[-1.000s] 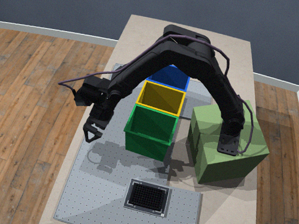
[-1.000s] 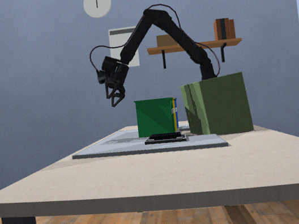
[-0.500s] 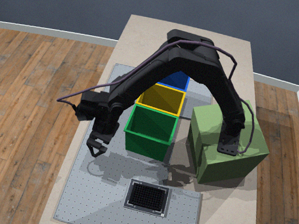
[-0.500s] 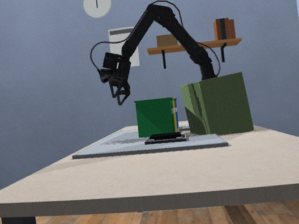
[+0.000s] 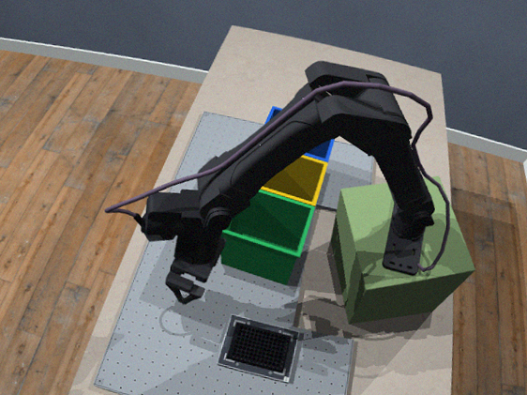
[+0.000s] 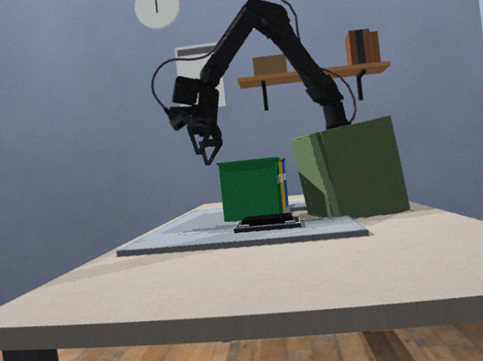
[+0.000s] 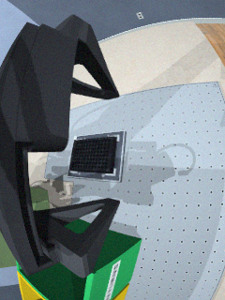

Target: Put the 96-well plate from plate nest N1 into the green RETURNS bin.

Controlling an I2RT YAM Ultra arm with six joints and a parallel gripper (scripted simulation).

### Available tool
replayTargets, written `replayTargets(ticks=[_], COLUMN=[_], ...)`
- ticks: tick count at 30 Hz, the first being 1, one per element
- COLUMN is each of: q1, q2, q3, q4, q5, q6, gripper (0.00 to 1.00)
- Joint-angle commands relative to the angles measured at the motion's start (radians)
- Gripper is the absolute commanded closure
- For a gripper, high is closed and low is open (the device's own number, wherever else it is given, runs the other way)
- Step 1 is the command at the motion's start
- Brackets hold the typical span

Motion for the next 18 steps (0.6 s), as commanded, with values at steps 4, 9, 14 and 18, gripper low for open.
replayTargets(ticks=[4,9,14,18], q1=[0.092,0.134,0.194,0.254], q2=[-0.058,-0.073,-0.101,-0.12], q3=[-0.019,-0.032,-0.058,-0.054], q4=[-0.084,-0.11,-0.137,-0.192], q5=[0.073,0.1,0.13,0.176], q6=[0.08,0.112,0.162,0.202], gripper=[0.0,0.0,0.0,0.0])
